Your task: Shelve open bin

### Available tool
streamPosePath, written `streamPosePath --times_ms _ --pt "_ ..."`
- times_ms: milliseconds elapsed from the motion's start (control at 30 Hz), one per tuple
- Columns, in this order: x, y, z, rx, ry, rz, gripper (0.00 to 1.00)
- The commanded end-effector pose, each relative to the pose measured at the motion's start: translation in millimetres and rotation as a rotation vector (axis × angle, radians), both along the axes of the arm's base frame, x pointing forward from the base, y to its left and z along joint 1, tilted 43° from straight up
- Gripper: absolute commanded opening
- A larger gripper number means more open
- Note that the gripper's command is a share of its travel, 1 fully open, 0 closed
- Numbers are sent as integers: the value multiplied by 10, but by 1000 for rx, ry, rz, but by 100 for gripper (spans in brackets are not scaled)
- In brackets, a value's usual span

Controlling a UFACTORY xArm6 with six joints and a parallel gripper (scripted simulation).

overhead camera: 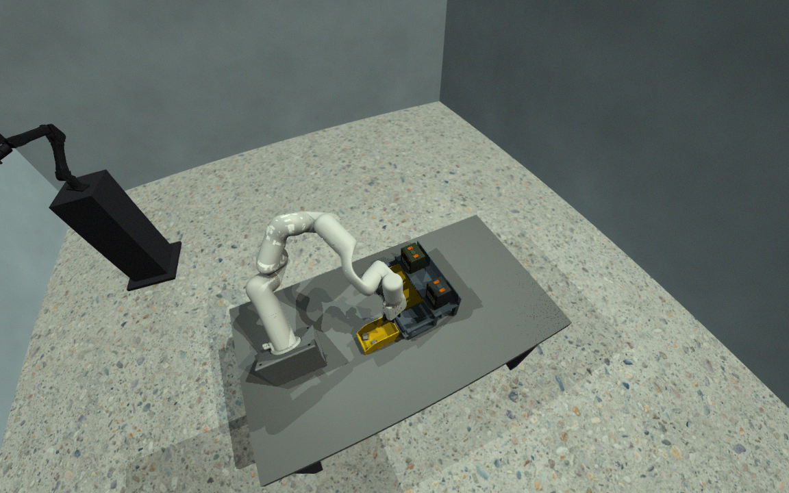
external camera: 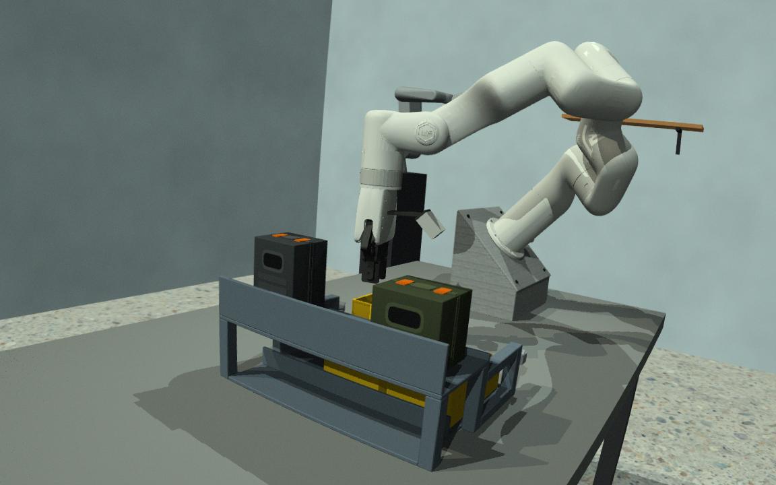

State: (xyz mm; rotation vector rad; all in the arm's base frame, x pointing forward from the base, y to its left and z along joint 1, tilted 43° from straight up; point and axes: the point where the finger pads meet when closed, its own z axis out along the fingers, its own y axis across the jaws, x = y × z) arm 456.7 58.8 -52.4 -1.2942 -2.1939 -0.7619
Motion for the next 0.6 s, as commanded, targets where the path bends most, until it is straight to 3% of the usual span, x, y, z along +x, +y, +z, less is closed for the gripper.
streamPosePath --times_ms 0,100,567 --pt "5 -9 13 -13 66 -76 33" --pt "-11 -8 17 -31 172 -188 33" --pt "-15 -7 18 -32 178 -195 33"
